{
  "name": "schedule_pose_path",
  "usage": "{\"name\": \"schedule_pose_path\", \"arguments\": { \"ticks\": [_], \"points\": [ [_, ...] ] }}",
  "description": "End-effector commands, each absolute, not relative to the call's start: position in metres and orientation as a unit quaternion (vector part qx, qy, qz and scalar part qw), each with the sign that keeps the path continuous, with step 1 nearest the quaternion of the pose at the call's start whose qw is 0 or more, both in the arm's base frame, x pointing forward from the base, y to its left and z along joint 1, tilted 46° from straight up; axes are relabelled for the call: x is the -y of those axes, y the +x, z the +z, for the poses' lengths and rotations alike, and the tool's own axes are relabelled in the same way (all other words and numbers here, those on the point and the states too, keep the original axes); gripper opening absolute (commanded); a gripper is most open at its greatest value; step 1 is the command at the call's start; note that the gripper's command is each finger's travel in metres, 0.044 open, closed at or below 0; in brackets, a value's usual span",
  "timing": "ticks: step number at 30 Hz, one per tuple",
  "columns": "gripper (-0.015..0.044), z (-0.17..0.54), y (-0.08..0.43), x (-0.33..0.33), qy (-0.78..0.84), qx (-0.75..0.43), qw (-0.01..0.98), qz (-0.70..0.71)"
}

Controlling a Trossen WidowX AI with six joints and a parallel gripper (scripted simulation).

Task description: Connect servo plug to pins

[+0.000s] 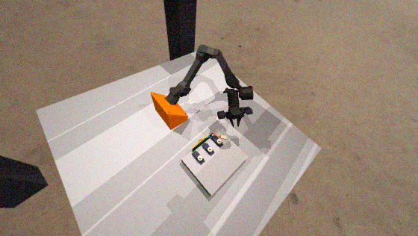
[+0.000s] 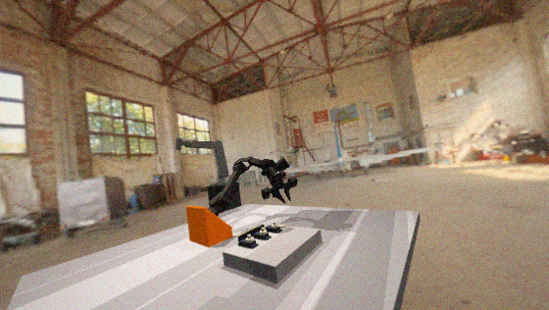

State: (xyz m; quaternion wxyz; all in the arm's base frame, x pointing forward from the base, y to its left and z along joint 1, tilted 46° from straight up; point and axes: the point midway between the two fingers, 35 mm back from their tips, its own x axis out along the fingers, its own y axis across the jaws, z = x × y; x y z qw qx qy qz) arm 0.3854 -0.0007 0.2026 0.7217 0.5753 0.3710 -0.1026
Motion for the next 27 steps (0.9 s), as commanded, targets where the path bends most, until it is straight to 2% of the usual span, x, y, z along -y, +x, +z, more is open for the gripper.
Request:
{"name": "schedule_pose_path", "arguments": {
  "ticks": [1,27],
  "points": [
    [0.0115,0.196,0.387,0.001,0.608,-0.390,0.681,-0.123],
    [0.0115,0.150,0.388,0.004,0.761,-0.459,0.344,-0.304]
  ]
}}
